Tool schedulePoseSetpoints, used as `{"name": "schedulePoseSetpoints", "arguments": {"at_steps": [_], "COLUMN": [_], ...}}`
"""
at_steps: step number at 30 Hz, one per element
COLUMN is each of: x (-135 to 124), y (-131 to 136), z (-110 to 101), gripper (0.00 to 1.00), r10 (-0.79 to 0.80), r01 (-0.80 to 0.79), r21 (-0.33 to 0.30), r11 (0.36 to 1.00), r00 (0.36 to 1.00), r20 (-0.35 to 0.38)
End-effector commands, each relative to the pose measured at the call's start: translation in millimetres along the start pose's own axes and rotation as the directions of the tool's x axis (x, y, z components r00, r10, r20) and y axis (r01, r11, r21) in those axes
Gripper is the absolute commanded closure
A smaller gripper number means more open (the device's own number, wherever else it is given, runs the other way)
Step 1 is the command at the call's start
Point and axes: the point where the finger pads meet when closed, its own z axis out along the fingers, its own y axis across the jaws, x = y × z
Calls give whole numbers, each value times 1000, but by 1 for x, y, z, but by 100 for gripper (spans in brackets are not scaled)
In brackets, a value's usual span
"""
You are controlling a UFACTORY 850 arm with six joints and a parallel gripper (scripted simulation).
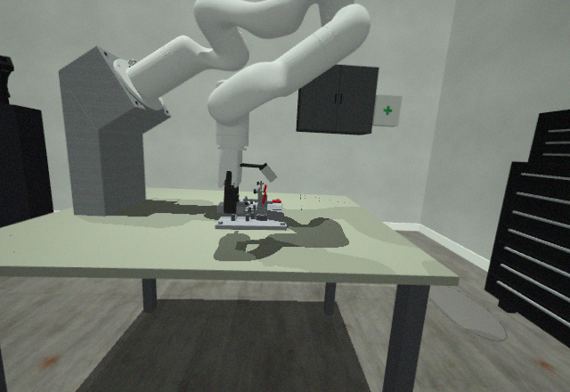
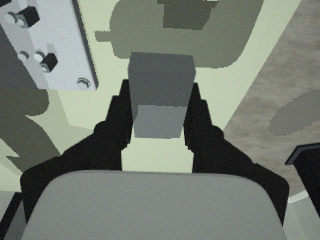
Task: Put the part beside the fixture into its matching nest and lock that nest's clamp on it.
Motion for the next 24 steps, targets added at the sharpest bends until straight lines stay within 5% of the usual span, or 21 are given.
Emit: {"name": "schedulePoseSetpoints", "arguments": {"at_steps": [1,24], "x": [0,1], "y": [0,-51], "z": [0,3], "gripper": [100,100], "r10": [0,0], "r01": [0,0], "r21": [0,0], "r11": [1000,1000], "r00": [1000,1000], "r20": [0,0]}}
